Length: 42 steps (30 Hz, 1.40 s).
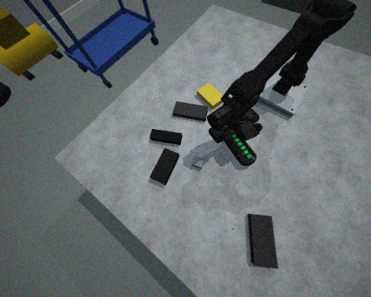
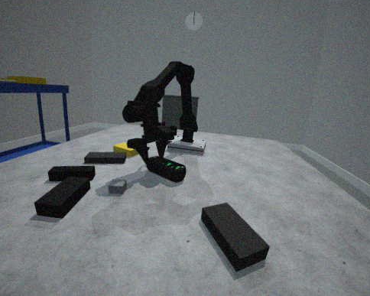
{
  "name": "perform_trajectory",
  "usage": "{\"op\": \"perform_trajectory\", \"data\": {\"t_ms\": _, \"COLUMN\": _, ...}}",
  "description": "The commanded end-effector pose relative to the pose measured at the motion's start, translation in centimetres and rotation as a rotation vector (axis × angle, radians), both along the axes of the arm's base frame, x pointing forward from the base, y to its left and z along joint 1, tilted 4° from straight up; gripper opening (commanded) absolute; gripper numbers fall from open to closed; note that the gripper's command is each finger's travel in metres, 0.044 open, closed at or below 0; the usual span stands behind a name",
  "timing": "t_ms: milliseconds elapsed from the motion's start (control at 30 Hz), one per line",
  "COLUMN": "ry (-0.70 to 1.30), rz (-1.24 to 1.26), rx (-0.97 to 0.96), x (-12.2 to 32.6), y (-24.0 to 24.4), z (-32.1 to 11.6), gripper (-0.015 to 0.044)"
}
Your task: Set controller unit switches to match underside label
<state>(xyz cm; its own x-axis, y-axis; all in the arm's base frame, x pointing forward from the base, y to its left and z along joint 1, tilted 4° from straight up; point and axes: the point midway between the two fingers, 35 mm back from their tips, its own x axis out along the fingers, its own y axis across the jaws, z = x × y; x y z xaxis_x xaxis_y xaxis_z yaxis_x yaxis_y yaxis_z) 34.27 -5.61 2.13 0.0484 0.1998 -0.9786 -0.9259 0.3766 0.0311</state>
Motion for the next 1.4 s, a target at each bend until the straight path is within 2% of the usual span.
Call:
{"op": "perform_trajectory", "data": {"t_ms": 0, "ry": -0.001, "rz": 0.001, "rx": 0.004, "x": 0.1, "y": 0.2, "z": 0.3, "gripper": 0.0336}}
{"op": "perform_trajectory", "data": {"t_ms": 1367, "ry": 0.026, "rz": 0.004, "rx": -0.062, "x": 0.7, "y": 1.6, "z": 3.2, "gripper": 0.0336}}
